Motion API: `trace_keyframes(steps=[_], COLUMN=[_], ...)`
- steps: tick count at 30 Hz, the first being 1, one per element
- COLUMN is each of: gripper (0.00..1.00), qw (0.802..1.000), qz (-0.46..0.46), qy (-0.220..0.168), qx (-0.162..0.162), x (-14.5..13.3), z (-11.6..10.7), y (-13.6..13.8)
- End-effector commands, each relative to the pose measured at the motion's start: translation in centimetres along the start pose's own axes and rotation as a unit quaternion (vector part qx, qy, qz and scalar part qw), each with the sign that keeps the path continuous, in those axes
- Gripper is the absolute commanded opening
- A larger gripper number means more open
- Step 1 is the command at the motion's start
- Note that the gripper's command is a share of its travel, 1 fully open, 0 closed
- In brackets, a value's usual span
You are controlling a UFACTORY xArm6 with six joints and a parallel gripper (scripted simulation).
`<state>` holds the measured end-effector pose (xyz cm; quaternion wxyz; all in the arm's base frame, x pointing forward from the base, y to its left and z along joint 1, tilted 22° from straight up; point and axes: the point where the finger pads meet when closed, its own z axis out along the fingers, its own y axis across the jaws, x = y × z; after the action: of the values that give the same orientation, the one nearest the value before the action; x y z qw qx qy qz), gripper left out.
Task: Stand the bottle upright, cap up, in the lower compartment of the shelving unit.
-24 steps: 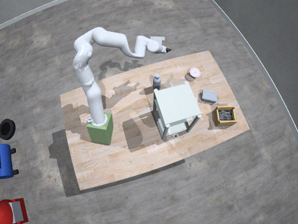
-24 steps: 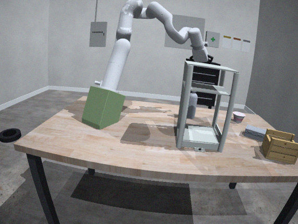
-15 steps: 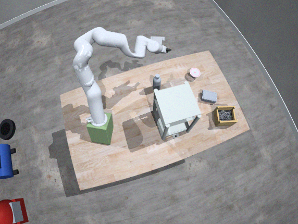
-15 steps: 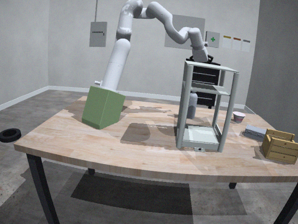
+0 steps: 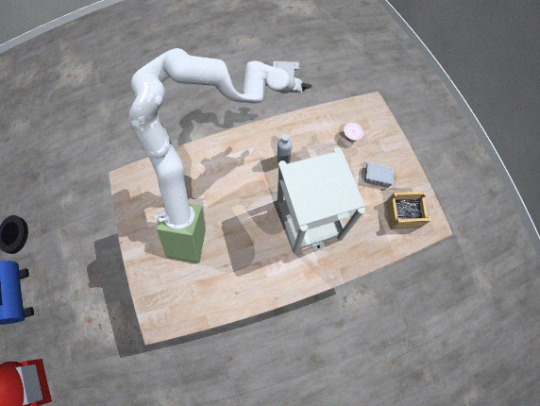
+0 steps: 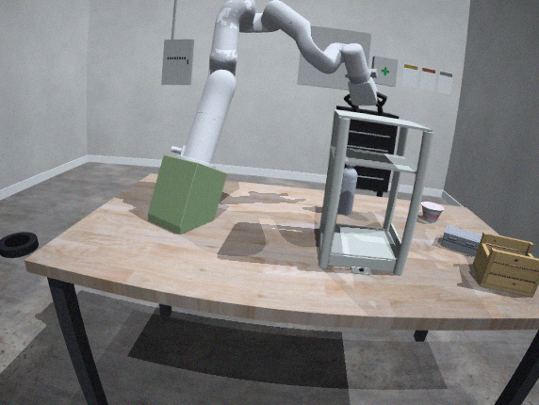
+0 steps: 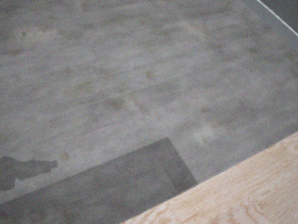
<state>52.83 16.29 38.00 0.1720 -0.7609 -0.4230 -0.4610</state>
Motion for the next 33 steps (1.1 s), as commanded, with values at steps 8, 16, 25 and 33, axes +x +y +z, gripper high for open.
trace_keyframes(steps=[8,16,25,33], gripper=[1.0,1.0,1.0,1.0], qw=[1.0,1.0,0.998,0.992], qz=[-0.001,-0.004,-0.035,-0.076], qy=[-0.002,-0.004,-0.041,-0.094], qx=[-0.002,-0.001,0.016,0.04], x=[3.5,3.4,1.4,-1.5], z=[-4.9,-4.9,-4.5,-4.3], y=[0.8,0.8,0.5,0.1])
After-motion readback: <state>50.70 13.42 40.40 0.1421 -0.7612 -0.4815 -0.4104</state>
